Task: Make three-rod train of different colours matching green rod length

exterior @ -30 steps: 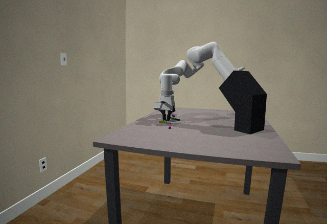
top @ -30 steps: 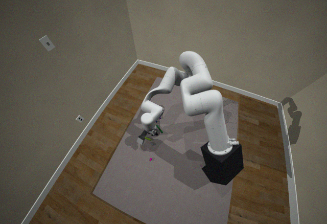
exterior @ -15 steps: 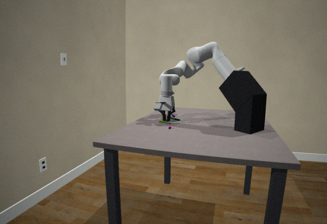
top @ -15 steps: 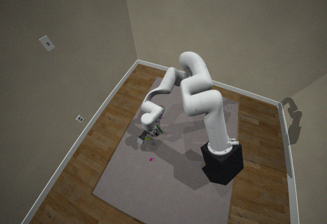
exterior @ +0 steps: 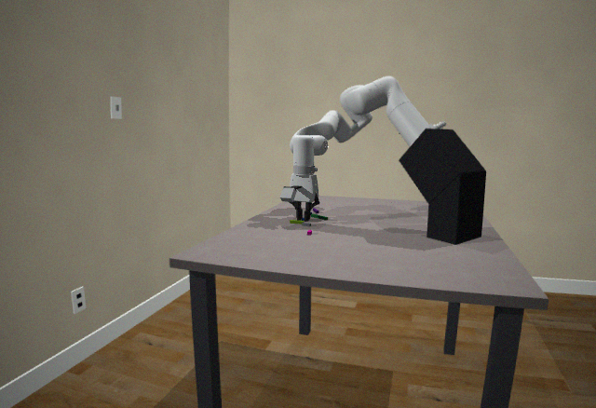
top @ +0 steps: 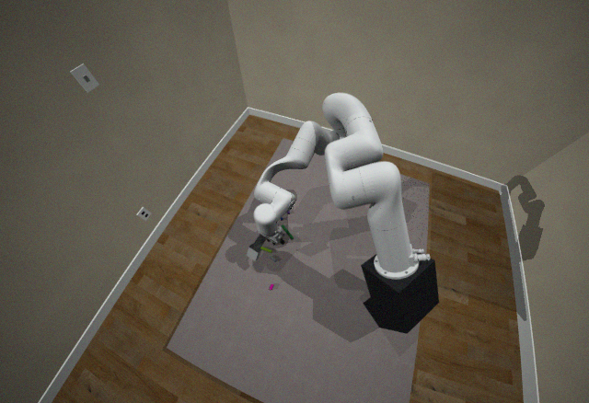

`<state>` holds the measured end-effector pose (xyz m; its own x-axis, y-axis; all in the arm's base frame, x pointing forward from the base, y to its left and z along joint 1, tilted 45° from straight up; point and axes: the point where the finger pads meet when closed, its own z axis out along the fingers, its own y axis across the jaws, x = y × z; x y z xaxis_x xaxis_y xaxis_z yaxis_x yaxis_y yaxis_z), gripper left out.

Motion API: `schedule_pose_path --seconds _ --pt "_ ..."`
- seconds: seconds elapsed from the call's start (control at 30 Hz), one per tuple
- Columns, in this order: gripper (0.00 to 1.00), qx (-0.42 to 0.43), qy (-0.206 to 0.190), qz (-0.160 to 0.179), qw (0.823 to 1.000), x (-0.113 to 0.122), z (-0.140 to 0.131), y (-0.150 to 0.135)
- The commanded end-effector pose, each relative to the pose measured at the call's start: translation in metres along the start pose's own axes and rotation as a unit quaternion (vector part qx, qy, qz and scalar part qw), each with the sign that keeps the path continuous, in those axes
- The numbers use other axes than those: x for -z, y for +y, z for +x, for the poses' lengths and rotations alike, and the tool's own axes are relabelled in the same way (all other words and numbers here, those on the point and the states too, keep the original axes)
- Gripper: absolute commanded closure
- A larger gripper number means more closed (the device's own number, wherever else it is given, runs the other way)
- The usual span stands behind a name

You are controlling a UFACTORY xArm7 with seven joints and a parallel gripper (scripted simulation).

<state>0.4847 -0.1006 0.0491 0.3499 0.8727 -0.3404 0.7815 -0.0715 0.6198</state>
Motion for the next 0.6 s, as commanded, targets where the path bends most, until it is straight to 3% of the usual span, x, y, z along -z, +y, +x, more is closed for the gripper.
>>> schedule_pose_path --seconds 0.0,0.4,0.43,0.57 --pt "0.76 0.001 0.001 -0.001 1.0 0.001 0.0009 0.0006" --pt "0.76 0.001 0.001 -0.001 1.0 0.001 0.0009 0.0006" --pt "0.96 0.001 0.001 -0.001 1.0 0.001 0.0009 0.0006" --pt "0.96 0.001 0.001 -0.001 1.0 0.001 0.0009 0.0006"
